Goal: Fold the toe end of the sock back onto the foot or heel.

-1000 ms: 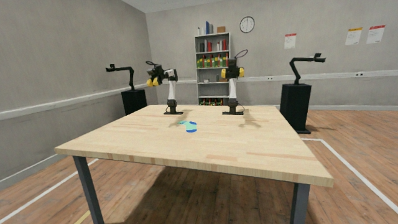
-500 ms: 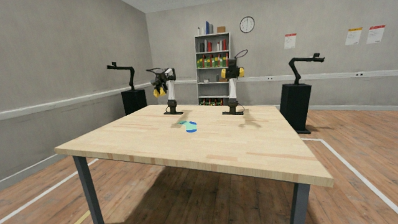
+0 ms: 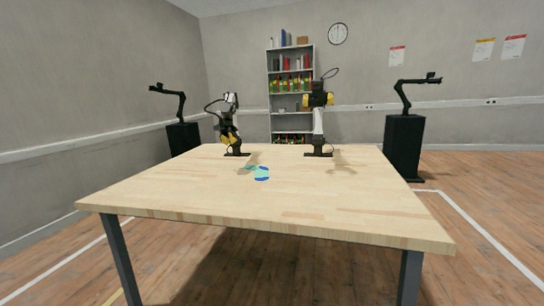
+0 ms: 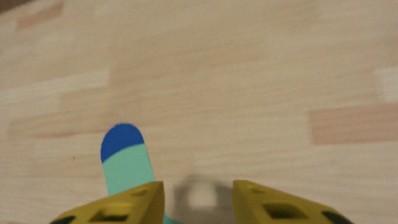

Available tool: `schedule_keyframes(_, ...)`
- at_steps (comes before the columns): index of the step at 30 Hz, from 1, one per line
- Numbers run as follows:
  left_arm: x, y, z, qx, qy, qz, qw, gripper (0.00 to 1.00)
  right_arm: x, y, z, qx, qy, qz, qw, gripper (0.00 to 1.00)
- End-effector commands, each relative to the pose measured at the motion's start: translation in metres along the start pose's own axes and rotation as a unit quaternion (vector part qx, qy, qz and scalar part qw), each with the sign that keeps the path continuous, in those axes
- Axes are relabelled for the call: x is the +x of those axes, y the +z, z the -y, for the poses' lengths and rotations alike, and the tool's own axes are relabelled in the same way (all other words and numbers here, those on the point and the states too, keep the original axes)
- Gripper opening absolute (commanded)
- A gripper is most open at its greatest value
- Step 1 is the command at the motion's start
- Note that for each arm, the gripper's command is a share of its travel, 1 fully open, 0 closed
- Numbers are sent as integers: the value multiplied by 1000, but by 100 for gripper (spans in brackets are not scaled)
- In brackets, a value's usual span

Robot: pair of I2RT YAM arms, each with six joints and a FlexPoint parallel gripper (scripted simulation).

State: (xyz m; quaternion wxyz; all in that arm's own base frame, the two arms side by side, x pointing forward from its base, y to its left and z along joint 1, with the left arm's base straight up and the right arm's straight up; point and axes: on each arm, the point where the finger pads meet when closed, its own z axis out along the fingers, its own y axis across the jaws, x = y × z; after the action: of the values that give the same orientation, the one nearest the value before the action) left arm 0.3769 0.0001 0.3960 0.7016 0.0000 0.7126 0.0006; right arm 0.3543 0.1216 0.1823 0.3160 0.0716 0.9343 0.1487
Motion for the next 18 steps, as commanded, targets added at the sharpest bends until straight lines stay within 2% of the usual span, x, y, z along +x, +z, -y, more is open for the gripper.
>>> schedule_keyframes(1,-6,-2,0,0,0,8,1000,100,25,6,-6,13,32,-64,997,34)
schedule_keyframes(6,-6,-2,0,0,0,8,1000,100,62,14,-7,41,52,-133,989,34)
schedule_keyframes(10,-6,-2,0,0,0,8,1000,100,73,16,-7,54,59,-155,985,34)
schedule_keyframes(13,-6,-2,0,0,0,8,1000,100,105,19,-2,84,69,-207,972,34)
schedule_keyframes(18,-6,-2,0,0,0,8,1000,100,135,14,-4,126,85,-263,953,34)
